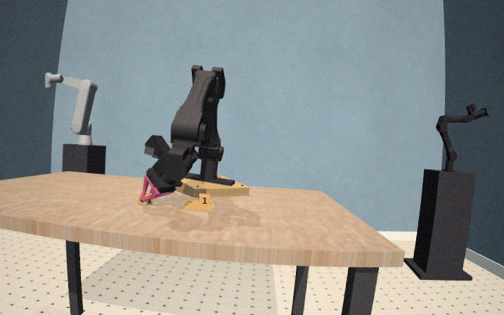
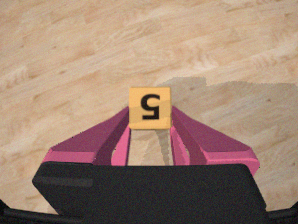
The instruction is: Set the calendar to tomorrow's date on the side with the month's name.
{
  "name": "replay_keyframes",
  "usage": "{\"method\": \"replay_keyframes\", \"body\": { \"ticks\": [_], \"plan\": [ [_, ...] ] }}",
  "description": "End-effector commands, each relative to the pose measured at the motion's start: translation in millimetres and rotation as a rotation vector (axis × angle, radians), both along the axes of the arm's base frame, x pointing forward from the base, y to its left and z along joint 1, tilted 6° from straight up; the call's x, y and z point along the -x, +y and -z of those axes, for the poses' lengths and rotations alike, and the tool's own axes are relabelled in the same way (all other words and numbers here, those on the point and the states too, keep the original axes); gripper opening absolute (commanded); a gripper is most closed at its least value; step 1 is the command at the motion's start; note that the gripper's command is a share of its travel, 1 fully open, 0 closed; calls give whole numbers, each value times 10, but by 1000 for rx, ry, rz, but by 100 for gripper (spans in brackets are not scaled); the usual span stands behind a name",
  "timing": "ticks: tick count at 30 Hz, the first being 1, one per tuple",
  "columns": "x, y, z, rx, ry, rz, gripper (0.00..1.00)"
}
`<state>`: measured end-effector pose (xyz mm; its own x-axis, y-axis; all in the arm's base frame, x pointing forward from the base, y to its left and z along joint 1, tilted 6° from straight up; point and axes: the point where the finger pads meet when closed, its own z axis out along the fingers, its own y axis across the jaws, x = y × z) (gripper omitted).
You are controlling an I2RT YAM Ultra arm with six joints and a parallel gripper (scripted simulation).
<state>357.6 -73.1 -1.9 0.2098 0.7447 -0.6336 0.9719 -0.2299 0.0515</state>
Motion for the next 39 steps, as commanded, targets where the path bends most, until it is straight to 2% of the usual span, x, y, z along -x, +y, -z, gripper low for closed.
{"method": "replay_keyframes", "body": {
  "ticks": [1,26,31,39],
  "plan": [
    [35,-12,-12,17,7,-5,26],
    [33,-12,-24,17,6,-5,26],
    [-67,-17,-204,13,-34,-3,26],
    [-33,-77,-502,12,-33,3,26]
  ]
}}
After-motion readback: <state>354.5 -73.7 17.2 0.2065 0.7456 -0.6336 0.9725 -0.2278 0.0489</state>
